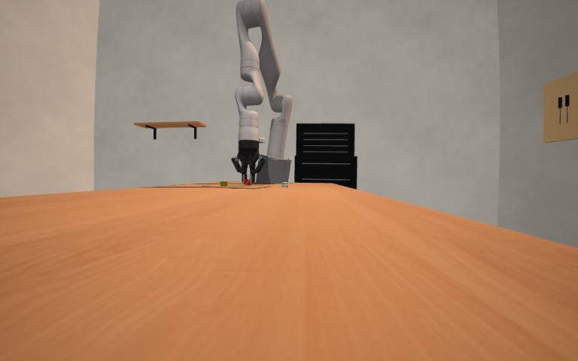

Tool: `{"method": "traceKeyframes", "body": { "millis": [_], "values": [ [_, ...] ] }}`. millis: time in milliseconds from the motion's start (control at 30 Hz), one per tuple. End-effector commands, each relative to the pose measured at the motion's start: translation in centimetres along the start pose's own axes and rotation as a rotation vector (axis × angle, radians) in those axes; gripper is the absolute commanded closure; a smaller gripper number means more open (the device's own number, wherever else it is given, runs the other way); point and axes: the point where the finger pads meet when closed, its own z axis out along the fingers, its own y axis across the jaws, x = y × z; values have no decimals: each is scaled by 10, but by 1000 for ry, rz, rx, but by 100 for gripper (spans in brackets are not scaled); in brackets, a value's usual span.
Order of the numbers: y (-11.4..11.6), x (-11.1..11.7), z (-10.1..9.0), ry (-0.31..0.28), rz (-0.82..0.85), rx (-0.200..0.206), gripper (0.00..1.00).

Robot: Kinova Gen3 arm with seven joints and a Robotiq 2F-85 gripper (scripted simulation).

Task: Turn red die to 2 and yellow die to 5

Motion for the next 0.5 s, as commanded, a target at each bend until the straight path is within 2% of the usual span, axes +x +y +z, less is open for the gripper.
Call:
{"method": "traceKeyframes", "body": {
  "millis": [0, 467],
  "values": [
    [0, 0, 0, -1, 0, 0, 85],
    [0, 0, 3, -1, 0, 0, 85]
  ]
}}
